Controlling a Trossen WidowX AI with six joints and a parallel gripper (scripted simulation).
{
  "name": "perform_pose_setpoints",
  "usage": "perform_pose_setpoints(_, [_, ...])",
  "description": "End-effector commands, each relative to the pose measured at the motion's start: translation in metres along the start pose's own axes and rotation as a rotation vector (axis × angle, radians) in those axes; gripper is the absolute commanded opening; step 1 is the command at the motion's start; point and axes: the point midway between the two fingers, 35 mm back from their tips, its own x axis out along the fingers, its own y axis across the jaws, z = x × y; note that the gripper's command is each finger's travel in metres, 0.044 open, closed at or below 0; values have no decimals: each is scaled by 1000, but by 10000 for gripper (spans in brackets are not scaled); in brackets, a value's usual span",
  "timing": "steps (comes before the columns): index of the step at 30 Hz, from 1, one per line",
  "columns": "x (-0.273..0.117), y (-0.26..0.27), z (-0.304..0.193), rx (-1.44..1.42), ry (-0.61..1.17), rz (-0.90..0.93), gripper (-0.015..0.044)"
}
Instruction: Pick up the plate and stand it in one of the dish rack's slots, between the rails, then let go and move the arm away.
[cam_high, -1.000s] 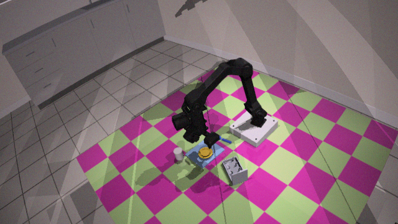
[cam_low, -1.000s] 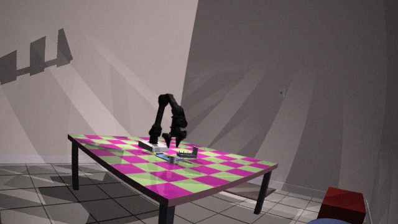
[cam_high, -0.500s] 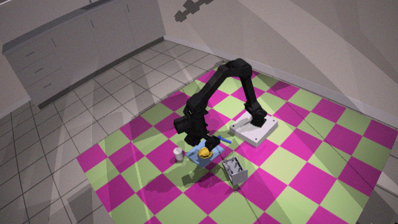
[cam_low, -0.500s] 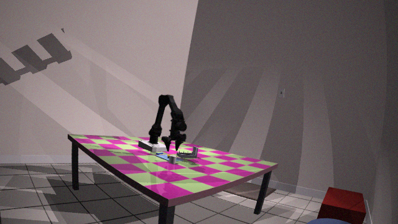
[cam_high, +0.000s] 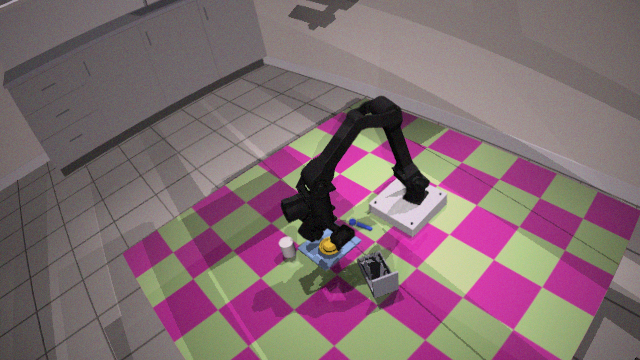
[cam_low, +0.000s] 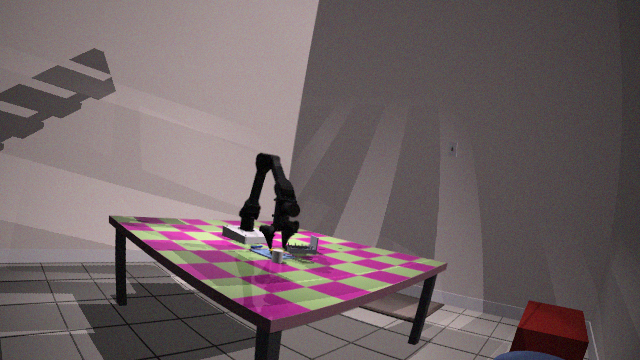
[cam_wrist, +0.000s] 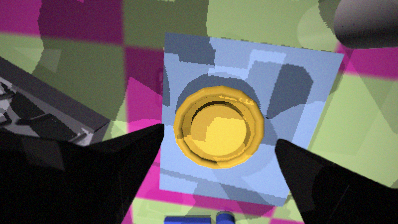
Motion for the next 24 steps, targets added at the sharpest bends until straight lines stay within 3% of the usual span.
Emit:
perform_pose_setpoints(1, [9,0,-1,6,7,-4,400])
perform_pose_setpoints(19, [22,1,-1,6,6,-4,387])
perform_pose_setpoints(24, [22,1,-1,6,6,-4,354])
